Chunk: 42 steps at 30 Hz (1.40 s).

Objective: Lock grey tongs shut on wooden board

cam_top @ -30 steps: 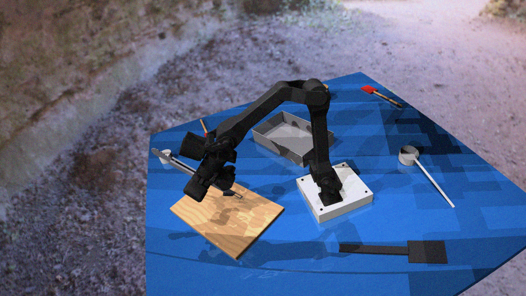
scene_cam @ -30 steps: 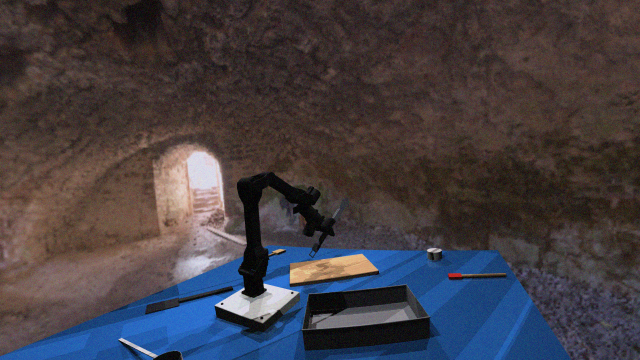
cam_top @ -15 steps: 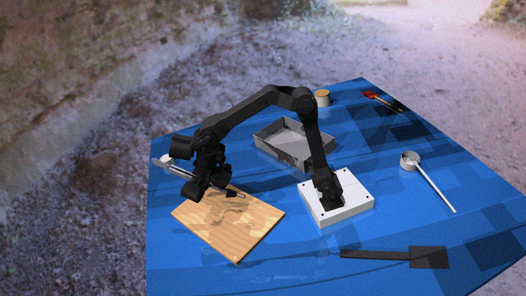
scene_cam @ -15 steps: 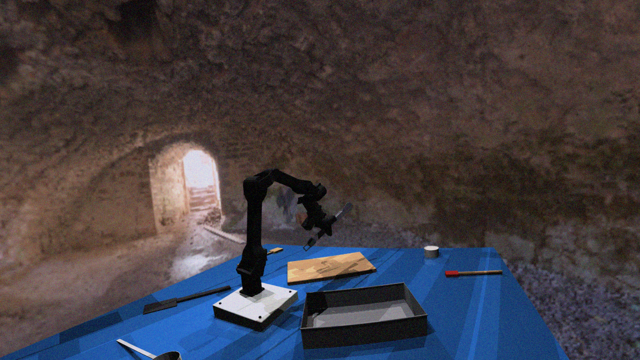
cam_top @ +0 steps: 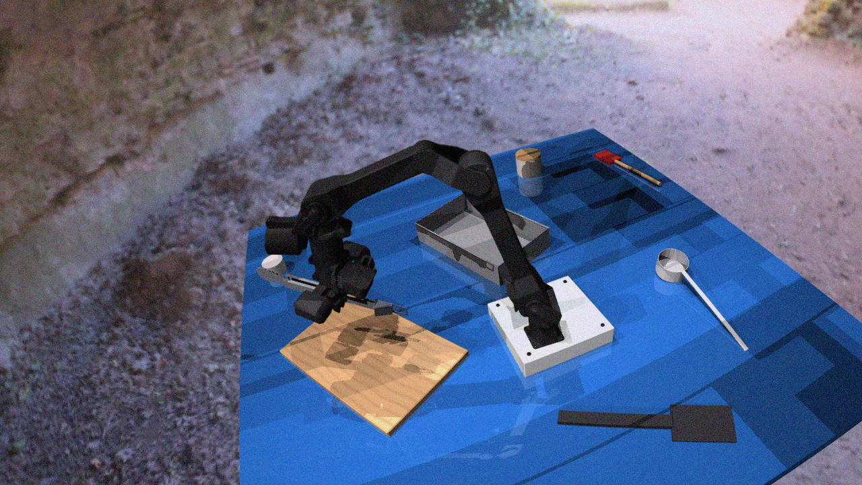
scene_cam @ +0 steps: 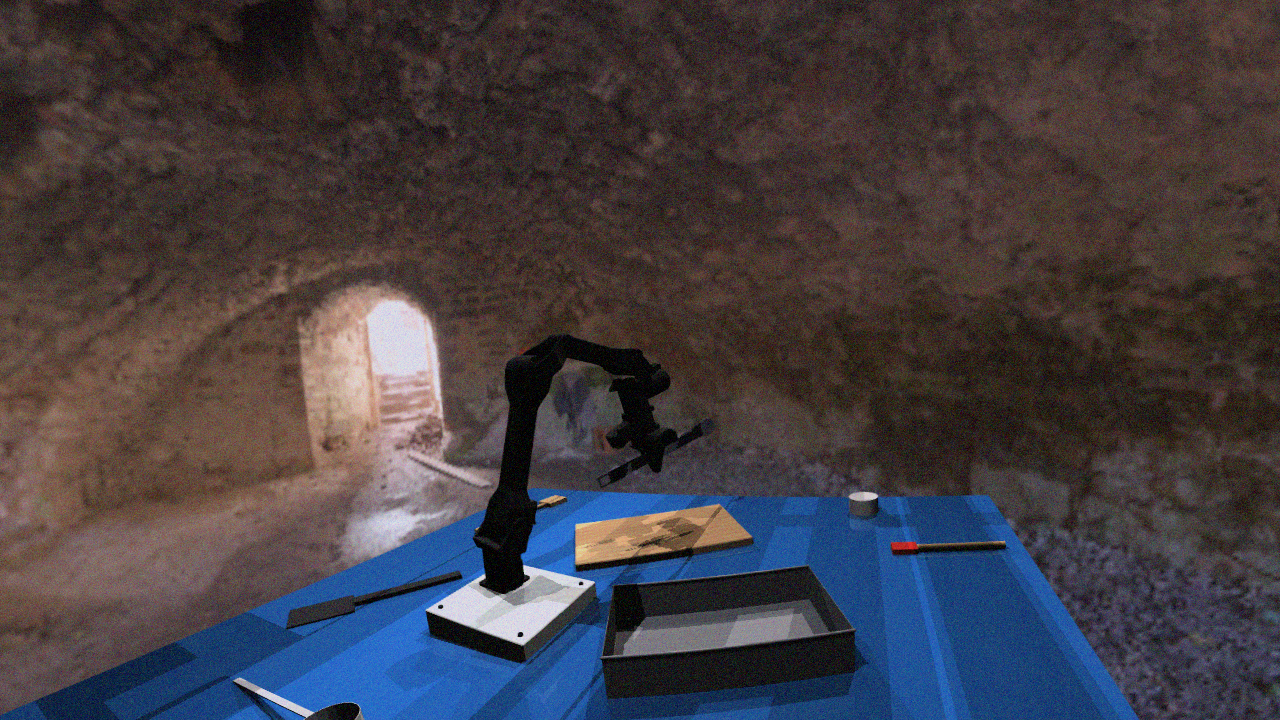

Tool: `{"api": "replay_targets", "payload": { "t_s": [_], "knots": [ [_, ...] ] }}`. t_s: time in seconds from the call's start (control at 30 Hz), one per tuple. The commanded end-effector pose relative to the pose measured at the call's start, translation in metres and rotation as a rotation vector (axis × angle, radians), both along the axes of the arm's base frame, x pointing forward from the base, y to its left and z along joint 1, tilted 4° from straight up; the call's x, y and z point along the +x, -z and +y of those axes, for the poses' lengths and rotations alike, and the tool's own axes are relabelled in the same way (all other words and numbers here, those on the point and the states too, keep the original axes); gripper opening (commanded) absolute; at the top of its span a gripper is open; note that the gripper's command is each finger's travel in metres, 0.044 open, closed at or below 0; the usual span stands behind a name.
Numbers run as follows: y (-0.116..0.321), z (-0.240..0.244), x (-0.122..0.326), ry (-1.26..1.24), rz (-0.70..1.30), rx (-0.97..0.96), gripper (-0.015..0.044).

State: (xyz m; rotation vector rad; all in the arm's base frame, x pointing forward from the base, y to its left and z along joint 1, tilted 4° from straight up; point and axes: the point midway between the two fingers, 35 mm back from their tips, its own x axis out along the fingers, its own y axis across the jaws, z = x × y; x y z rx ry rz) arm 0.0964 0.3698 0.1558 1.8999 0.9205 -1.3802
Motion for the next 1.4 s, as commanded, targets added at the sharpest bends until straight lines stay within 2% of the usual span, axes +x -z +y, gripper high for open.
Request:
{"api": "replay_targets", "payload": {
  "t_s": [0.0, 0.3, 0.63, 1.37],
  "knots": [
    [-0.005, -0.003, 0.000, 0.022, 0.047, -0.044, -0.0150],
    [-0.012, -0.014, -0.001, 0.069, 0.144, -0.148, -0.0150],
    [-0.012, -0.014, 0.000, 0.070, 0.146, -0.150, -0.0150],
    [0.022, -0.009, 0.003, 0.070, 0.146, -0.150, -0.0150]
  ]
}}
